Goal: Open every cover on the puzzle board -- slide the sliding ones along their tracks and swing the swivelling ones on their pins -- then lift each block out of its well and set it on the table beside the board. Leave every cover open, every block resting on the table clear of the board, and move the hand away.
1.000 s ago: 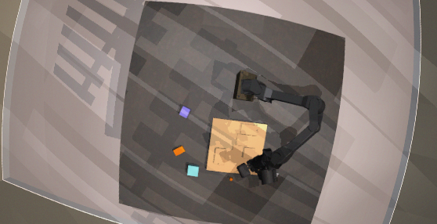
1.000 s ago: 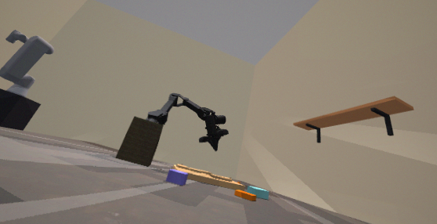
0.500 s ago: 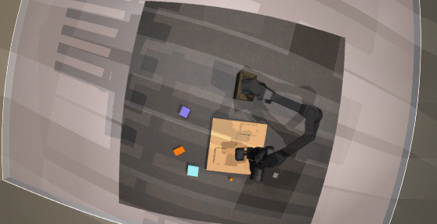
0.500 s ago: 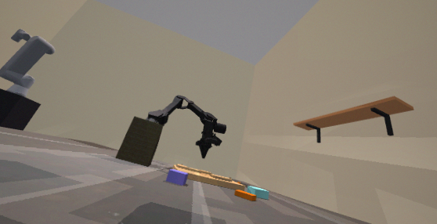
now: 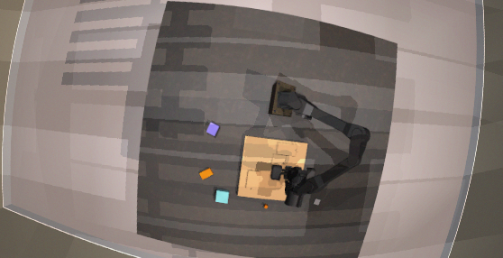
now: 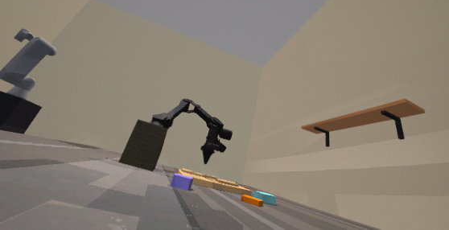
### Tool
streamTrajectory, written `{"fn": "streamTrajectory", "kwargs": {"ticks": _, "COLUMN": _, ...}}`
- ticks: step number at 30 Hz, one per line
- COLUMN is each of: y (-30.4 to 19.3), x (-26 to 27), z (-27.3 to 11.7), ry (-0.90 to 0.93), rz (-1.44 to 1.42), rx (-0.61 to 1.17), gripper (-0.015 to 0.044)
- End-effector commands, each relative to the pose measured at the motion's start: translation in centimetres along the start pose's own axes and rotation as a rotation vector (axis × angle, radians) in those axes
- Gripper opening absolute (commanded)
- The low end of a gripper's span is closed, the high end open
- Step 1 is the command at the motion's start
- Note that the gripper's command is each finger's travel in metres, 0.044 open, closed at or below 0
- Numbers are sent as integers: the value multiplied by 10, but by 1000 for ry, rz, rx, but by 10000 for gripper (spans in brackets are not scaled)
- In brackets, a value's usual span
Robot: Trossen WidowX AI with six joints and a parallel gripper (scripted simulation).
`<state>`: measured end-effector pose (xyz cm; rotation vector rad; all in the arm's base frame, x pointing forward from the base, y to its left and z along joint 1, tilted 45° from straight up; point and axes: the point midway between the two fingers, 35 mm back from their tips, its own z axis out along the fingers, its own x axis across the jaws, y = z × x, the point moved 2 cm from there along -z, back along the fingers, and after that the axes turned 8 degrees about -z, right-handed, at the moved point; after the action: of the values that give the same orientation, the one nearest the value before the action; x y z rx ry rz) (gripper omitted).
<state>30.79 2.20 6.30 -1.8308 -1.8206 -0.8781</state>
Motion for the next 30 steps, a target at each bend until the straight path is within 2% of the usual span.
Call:
{"fn": "streamTrajectory", "kwargs": {"ticks": 1, "y": 0, "x": 1, "z": 0, "ry": 6, "rz": 7, "rx": 1, "gripper": 0}}
{"fn": "streamTrajectory", "kwargs": {"ticks": 30, "y": 1, "x": 0, "z": 19, "ry": 5, "rz": 7, "rx": 1, "gripper": 0}}
